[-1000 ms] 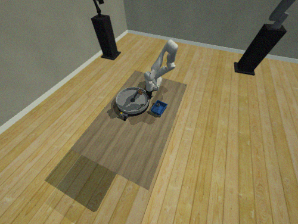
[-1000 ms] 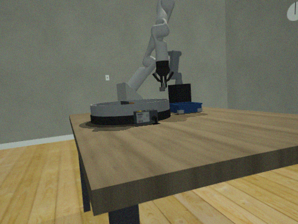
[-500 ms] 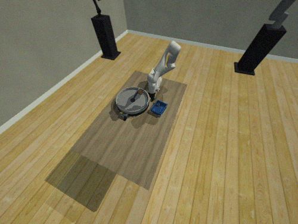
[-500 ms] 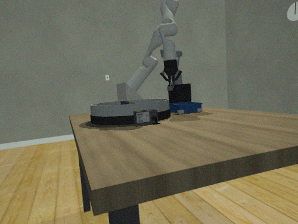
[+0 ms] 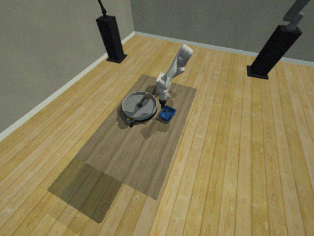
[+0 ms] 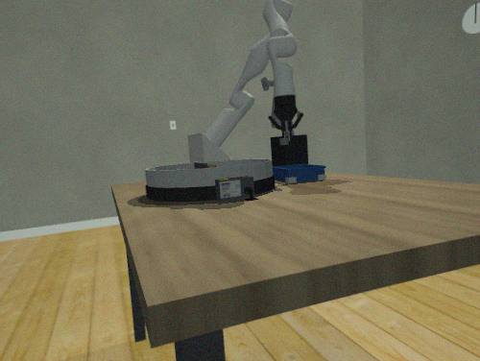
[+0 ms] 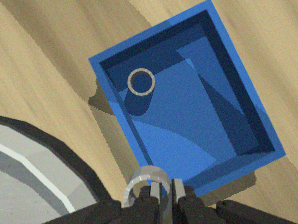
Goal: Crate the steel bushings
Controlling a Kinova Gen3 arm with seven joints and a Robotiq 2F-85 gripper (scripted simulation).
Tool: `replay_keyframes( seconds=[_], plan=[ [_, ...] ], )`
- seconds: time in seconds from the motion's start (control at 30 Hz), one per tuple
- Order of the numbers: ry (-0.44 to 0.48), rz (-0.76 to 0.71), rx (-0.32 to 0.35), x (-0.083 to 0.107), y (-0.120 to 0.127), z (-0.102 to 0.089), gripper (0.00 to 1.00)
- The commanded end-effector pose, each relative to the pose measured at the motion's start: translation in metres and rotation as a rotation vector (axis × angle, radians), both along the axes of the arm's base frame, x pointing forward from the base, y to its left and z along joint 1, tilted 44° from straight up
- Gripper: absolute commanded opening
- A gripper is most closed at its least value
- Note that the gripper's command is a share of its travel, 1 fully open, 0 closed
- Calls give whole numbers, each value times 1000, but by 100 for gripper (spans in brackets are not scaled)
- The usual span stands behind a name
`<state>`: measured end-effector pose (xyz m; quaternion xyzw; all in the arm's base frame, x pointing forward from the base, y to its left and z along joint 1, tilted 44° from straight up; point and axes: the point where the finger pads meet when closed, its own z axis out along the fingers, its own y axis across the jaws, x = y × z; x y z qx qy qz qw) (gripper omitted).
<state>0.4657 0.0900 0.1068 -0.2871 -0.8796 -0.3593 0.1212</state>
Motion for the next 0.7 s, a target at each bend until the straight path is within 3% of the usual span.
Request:
replay_keyframes(
  seconds=[0.0,0.37,0.53,0.67],
  plan=[
    [-24,23,-9,12,16,15,0],
    [-24,23,-9,12,16,15,0],
    [-25,23,-10,12,34,-3,0],
    [-25,23,-10,12,34,-3,0]
  ],
)
